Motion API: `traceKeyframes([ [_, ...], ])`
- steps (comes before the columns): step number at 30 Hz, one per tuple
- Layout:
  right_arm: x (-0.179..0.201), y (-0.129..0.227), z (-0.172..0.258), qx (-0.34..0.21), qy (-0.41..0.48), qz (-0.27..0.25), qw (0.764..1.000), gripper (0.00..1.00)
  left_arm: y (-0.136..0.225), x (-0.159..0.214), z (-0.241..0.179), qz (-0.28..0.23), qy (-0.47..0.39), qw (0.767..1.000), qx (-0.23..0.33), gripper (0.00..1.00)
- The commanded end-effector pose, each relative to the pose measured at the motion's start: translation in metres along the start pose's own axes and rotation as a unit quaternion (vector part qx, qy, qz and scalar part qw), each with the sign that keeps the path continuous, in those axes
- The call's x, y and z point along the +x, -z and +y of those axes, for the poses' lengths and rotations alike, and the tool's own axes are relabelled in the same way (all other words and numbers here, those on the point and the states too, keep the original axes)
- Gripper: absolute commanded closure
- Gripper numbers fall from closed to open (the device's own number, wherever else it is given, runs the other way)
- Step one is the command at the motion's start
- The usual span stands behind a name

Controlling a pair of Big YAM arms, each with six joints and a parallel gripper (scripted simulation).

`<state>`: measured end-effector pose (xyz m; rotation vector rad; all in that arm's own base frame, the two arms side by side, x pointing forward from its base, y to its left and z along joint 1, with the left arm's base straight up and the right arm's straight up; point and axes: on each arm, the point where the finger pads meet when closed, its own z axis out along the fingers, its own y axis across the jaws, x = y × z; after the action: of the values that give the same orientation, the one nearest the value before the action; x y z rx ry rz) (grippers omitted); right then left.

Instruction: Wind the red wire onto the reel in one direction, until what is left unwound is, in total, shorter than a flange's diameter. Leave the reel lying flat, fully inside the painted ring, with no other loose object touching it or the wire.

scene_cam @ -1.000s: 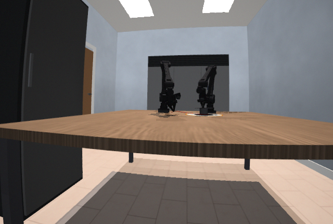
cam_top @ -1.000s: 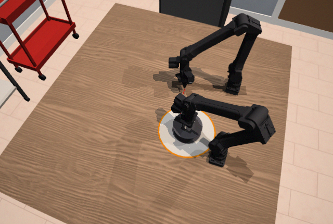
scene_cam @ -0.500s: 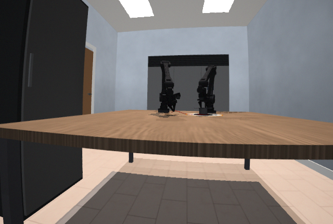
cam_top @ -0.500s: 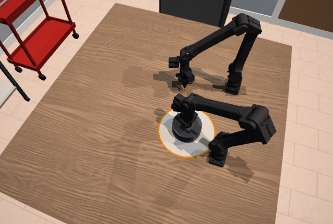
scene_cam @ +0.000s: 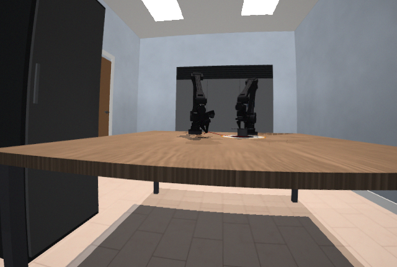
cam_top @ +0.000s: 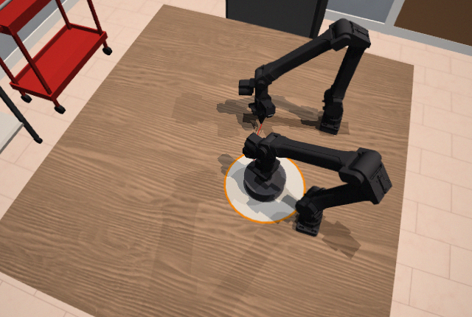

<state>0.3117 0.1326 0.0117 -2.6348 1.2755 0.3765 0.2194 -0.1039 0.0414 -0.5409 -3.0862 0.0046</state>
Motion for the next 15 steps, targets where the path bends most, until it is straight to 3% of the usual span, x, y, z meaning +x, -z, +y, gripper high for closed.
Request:
traceKeyframes([
  [1,0.008,0.016,-0.022,0.019,0.007,0.006,1.0,1.0,-0.005,0.004,0.007,-0.004,-0.002,1.0,-0.002,0.48],
  [11,0.006,0.015,-0.022,0.019,-0.015,0.013,1.0,1.0,-0.008,0.009,0.009,-0.004,0.007,1.0,-0.002,0.48],
  [15,-0.005,0.011,-0.025,0.022,-0.018,0.004,1.0,1.0,-0.008,0.009,0.009,-0.004,0.09,0.996,-0.002,0.48],
])
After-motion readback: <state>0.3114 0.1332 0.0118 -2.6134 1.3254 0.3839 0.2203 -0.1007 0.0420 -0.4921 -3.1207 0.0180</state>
